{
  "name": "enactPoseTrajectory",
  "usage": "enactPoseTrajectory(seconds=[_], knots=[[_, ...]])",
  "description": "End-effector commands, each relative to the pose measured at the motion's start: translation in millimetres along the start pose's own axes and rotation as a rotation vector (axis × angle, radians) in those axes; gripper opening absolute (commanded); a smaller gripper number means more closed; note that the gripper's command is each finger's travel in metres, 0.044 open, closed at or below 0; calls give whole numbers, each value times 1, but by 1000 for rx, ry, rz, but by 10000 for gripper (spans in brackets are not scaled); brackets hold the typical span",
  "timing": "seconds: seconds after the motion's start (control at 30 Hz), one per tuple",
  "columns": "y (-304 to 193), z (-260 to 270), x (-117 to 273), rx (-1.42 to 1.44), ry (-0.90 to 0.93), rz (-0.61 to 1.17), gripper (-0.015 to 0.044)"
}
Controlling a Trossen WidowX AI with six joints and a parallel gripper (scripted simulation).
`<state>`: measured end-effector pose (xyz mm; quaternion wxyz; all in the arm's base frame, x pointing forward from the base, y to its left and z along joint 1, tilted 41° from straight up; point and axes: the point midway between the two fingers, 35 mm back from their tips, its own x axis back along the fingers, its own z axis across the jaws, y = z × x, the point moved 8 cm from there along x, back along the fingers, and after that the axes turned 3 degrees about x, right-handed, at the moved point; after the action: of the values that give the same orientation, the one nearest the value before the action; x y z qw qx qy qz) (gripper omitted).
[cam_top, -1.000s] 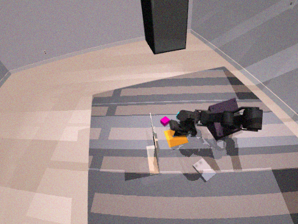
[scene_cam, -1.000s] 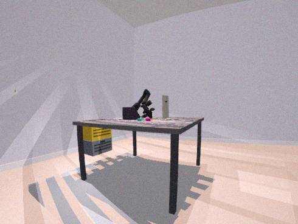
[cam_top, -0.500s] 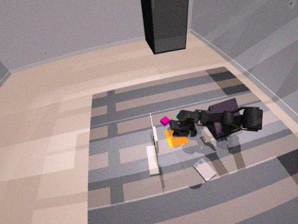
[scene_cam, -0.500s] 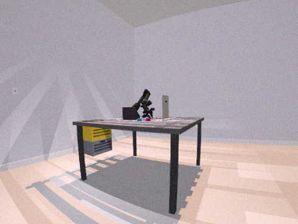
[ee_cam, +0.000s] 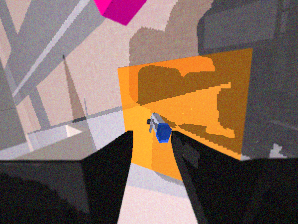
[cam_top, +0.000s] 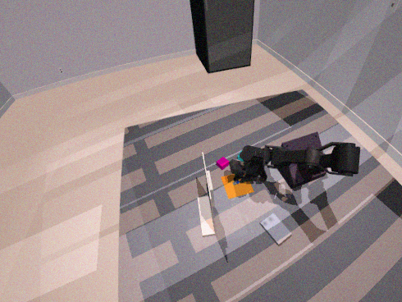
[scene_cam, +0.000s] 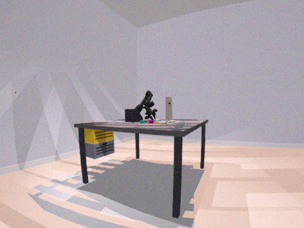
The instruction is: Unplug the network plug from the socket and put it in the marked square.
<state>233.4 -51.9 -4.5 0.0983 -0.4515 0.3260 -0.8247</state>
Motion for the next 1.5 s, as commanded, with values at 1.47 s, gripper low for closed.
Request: enactPoseTrajectory(seconds=[1.47], knots=[[6, 24, 45, 3, -7, -6, 156]])
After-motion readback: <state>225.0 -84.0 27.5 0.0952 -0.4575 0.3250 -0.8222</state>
